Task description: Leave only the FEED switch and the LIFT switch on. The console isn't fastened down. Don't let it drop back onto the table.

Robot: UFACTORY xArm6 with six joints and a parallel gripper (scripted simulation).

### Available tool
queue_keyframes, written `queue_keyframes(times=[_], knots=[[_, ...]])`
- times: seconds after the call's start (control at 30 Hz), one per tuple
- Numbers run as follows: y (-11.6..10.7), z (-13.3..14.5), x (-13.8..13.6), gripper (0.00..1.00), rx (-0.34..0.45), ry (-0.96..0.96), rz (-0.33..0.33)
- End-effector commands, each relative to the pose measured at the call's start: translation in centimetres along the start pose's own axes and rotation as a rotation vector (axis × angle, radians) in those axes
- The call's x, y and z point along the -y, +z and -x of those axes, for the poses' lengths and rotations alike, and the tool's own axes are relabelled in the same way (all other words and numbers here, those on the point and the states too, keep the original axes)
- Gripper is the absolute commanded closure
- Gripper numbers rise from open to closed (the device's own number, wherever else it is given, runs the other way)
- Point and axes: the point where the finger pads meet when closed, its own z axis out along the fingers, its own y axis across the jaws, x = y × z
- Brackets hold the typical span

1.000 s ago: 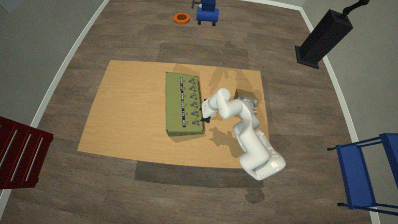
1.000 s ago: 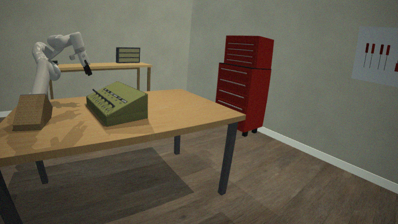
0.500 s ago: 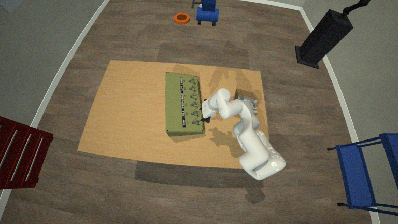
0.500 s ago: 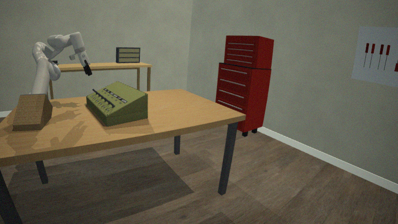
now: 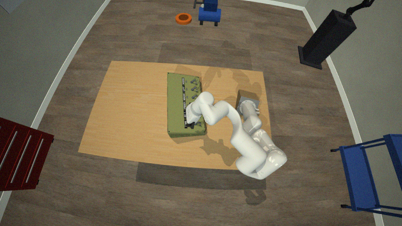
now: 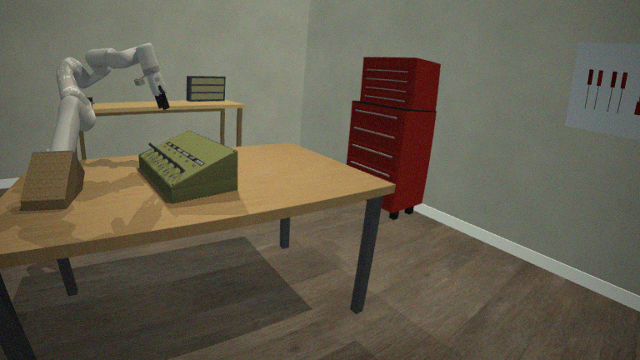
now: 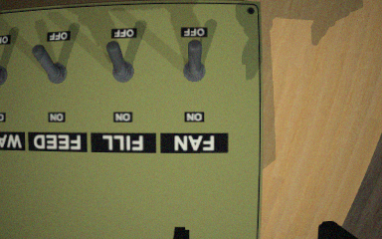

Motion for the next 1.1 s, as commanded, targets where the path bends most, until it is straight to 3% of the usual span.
queue_keyframes(times=[0.0,0.03,0.07,0.27,0.83,1.07], knots=[[0.5,2.5,-0.3,0.23,-0.006,0.003,-0.001],[0.5,2.6,-0.4,0.23,-0.006,0.003,-0.001],[0.5,2.6,-0.4,0.00,-0.006,0.003,-0.001],[1.1,2.6,-0.4,0.00,-0.006,0.003,-0.001],[6.6,2.6,-0.4,0.00,-0.006,0.003,-0.001],[7.5,2.6,-0.4,0.00,-0.006,0.003,-0.001]])
